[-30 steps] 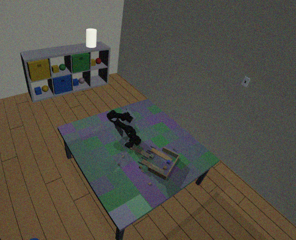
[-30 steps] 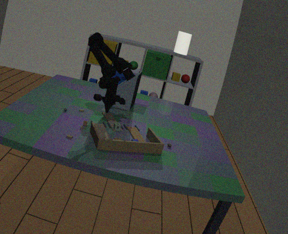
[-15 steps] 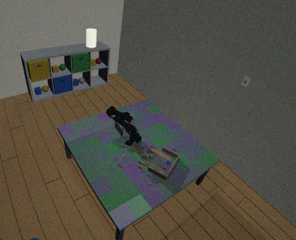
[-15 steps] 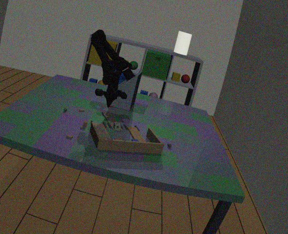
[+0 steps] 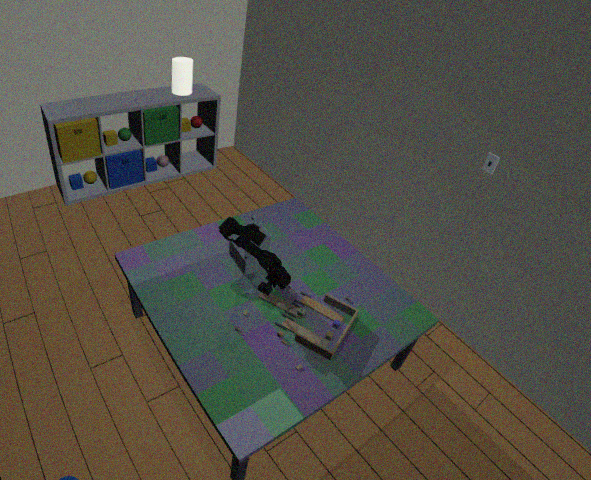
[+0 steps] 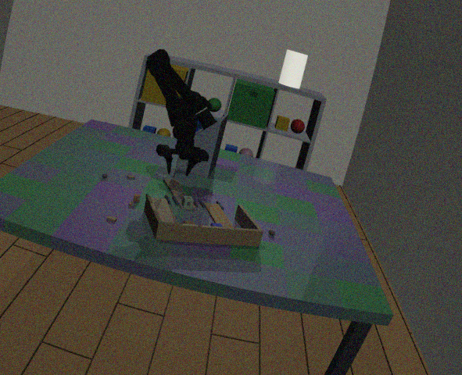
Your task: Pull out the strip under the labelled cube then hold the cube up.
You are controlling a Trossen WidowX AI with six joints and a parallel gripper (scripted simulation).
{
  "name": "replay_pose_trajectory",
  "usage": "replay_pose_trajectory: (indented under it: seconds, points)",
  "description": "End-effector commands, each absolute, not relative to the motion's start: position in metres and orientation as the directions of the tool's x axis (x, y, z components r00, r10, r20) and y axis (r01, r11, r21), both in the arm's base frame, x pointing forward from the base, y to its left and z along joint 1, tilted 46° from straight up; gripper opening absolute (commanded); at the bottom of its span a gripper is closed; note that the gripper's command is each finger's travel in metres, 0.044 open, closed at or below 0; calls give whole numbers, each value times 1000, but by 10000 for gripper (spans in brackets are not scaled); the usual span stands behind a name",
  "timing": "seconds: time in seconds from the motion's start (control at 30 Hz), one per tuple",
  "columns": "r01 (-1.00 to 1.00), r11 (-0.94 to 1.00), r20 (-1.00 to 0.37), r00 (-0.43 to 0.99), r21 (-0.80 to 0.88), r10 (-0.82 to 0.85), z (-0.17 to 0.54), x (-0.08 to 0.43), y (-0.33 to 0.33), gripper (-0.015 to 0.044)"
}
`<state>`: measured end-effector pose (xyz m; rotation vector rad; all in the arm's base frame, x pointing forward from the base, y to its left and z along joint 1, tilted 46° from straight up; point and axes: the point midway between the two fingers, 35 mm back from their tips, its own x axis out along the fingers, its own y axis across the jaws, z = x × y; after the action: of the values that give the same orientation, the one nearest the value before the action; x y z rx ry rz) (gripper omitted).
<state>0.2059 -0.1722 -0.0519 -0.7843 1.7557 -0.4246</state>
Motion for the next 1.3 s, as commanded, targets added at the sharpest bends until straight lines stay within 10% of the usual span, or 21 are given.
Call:
replay_pose_trajectory:
  seconds: [0.0, 1.27]
  points:
    - [-288, 712, -700, -161, -641, -695, -55, 221, -170, 420]
    - [-282, 713, -703, -154, -642, -695, -86, 342, -149, 440]
